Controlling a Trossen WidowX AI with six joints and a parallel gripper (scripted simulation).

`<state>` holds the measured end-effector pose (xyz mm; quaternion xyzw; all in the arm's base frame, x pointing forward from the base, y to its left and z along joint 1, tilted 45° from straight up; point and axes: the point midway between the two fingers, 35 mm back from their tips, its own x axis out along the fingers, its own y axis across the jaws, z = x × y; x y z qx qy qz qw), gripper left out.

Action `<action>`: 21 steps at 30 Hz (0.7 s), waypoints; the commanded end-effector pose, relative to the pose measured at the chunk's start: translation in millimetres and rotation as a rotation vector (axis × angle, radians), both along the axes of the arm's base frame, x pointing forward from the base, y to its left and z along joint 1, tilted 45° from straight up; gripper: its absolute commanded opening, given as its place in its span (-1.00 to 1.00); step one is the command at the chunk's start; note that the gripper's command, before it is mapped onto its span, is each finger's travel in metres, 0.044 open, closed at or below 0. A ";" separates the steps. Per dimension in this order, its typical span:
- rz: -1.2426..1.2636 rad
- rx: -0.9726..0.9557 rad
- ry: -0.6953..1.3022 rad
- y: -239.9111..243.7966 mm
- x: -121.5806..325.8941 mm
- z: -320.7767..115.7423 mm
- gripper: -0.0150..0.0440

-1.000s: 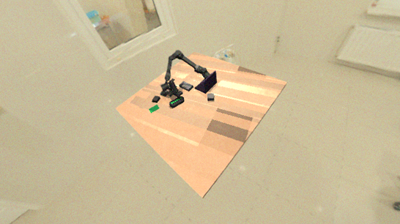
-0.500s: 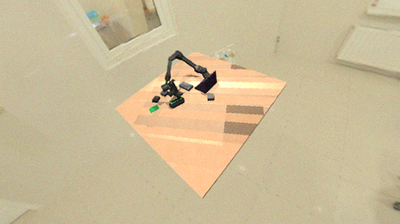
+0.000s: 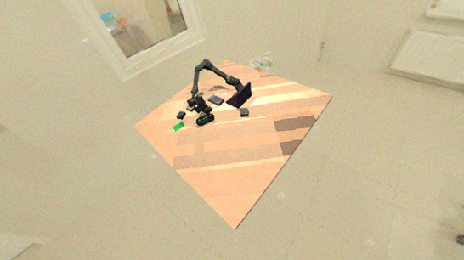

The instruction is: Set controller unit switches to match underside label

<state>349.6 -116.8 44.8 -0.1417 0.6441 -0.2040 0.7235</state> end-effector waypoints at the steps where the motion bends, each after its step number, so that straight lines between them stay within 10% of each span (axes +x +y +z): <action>1: 0.008 0.014 0.006 6.3 4.5 -7.8 -0.49; 21: 0.019 0.010 0.014 -0.2 -21.3 71.8 -0.49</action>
